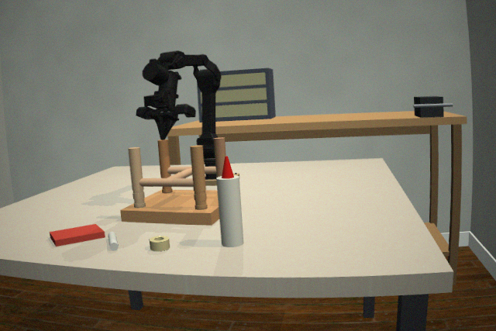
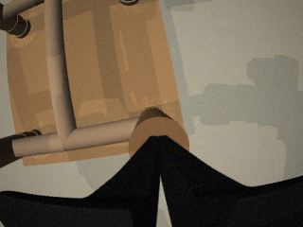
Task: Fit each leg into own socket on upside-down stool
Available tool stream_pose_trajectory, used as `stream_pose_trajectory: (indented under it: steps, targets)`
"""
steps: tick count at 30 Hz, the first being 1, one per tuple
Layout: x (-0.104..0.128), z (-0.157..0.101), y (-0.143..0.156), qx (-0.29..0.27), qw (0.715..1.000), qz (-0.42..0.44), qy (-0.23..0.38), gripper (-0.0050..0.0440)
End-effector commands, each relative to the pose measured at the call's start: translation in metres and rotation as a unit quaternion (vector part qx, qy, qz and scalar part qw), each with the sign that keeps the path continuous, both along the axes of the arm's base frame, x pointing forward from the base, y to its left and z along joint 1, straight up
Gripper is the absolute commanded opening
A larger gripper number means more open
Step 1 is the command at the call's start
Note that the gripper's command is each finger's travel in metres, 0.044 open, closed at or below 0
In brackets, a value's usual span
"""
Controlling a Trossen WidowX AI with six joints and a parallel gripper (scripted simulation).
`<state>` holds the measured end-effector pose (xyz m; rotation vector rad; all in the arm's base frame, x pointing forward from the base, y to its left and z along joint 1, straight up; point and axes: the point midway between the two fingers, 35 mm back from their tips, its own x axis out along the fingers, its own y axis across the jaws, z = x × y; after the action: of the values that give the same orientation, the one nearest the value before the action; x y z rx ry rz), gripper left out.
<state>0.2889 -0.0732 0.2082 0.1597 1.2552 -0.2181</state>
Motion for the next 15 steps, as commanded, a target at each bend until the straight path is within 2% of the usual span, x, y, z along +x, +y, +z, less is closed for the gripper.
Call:
stream_pose_trajectory:
  steps: [1, 15]
  targets:
    - [-0.0015, -0.0209, 0.0005, 0.005, 1.0, 0.002, 0.022, 0.0]
    - [-0.0017, -0.0253, 0.0006, 0.005, 1.0, 0.002, 0.022, 0.0]
